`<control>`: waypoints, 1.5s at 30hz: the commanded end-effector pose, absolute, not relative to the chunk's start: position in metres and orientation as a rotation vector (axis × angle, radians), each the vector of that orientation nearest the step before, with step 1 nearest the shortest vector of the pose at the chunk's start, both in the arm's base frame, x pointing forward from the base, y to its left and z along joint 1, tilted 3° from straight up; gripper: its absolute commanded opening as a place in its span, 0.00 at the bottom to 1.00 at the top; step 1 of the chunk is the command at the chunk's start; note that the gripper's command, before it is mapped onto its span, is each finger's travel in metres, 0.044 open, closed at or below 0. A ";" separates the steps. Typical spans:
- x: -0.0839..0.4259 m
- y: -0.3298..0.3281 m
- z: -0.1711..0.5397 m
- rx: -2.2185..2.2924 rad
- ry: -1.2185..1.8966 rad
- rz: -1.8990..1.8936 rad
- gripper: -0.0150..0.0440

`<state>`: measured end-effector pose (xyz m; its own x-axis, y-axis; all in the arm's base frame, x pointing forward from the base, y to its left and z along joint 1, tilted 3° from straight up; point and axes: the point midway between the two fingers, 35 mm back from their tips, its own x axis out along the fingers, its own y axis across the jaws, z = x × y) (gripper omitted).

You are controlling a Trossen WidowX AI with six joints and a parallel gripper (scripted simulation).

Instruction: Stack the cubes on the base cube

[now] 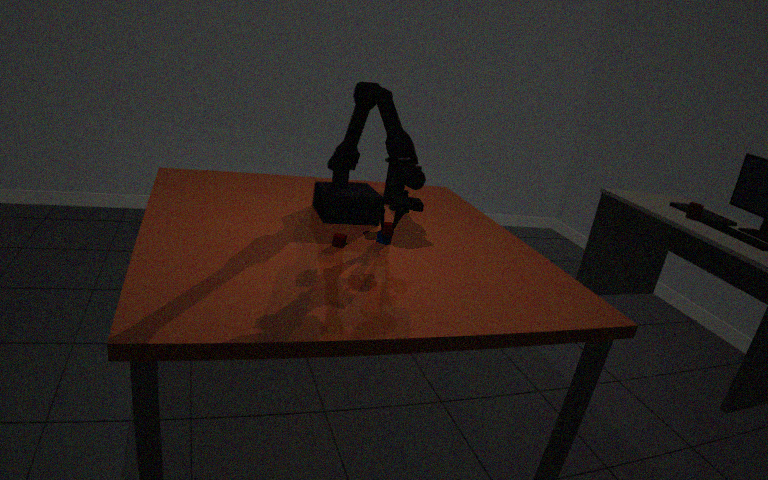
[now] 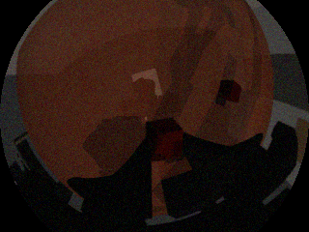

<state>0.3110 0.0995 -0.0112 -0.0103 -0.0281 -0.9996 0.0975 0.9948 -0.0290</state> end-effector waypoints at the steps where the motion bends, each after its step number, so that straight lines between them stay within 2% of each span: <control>1: 0.311 0.100 -0.012 0.054 1.577 -0.100 0.43; 4: 0.311 0.100 -0.012 0.054 1.577 -0.100 0.43; 8: 0.311 0.100 -0.012 0.054 1.577 -0.100 0.60; 31: 0.311 0.101 0.019 0.055 1.578 -0.099 0.60; 33: 0.313 0.098 0.018 0.060 1.575 -0.106 0.69; 45: 0.335 0.005 0.046 0.243 1.547 -0.325 0.70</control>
<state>0.3304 0.0297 0.0371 -0.0059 -0.0470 -0.9989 0.3037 0.9516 -0.0466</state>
